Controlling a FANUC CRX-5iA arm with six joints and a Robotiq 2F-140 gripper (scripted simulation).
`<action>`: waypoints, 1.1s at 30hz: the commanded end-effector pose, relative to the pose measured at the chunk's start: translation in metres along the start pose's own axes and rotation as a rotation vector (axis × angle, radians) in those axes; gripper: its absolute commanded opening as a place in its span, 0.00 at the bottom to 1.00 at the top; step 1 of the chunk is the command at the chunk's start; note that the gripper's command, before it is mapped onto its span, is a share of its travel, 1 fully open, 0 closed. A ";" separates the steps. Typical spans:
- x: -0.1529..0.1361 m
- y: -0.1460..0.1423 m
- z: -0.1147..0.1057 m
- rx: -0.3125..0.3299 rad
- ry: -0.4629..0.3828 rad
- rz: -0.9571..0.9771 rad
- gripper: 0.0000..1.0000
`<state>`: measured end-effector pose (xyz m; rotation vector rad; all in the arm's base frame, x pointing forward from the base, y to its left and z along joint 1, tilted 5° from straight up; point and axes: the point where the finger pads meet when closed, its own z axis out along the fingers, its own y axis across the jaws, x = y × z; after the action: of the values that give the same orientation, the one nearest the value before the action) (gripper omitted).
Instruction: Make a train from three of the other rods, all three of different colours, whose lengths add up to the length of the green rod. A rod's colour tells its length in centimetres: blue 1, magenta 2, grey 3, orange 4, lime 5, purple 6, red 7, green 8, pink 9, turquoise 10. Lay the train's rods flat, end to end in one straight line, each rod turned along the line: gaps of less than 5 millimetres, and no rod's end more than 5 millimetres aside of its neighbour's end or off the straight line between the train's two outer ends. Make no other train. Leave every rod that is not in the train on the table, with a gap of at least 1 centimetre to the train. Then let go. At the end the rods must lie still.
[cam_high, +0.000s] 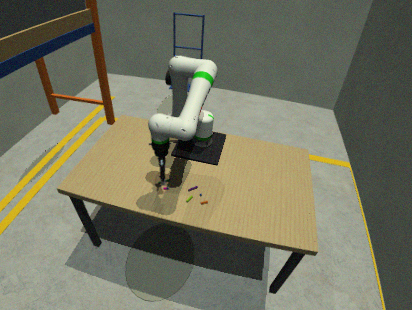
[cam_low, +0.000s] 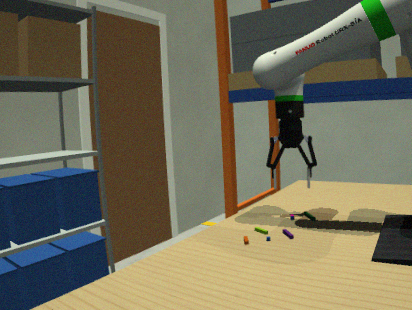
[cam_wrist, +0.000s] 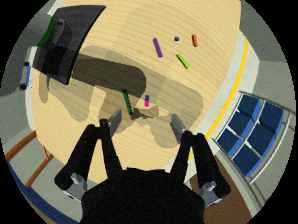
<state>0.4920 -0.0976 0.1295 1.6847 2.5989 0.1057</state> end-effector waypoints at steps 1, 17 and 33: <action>0.000 0.000 0.000 0.000 0.000 0.000 1.00; 0.000 0.000 0.000 0.000 0.000 0.010 1.00; 0.007 0.006 0.001 -0.001 -0.001 0.287 1.00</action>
<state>0.4938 -0.0923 0.1290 1.9164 2.4428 0.1150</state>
